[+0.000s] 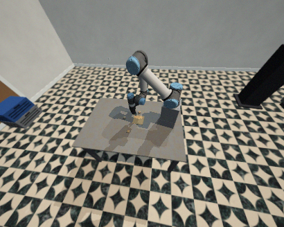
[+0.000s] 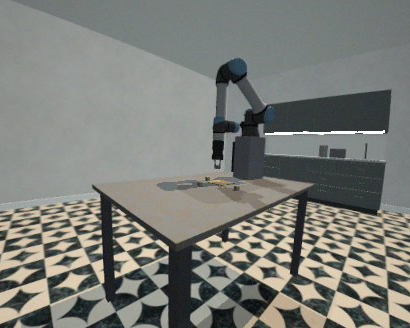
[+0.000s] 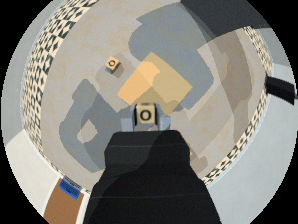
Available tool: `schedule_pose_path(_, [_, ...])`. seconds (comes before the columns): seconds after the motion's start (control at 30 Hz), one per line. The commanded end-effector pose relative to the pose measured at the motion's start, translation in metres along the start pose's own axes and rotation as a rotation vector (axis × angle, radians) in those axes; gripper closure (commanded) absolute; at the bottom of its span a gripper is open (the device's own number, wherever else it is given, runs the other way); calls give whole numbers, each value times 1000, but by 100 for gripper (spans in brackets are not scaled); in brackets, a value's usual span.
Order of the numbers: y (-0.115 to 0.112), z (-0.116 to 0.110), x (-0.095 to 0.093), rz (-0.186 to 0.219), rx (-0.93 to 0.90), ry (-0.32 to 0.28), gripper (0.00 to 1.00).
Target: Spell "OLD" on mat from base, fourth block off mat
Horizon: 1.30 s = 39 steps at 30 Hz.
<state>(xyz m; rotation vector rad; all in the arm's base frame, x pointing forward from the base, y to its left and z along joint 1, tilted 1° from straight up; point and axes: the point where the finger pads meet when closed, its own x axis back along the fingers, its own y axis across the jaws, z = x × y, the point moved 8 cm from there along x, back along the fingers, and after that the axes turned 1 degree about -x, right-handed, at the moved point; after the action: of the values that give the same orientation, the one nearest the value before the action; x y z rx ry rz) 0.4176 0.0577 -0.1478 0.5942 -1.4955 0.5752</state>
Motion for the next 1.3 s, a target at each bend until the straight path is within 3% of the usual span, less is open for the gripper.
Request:
schedule_pose_path(0.0, [13, 0, 2, 1, -135, -1, 51])
schedule_pose_path(0.67, [45, 1, 4, 1, -449, -1, 51])
schedule_pose_path(1.27, [57, 0, 6, 1, -574, -1, 51])
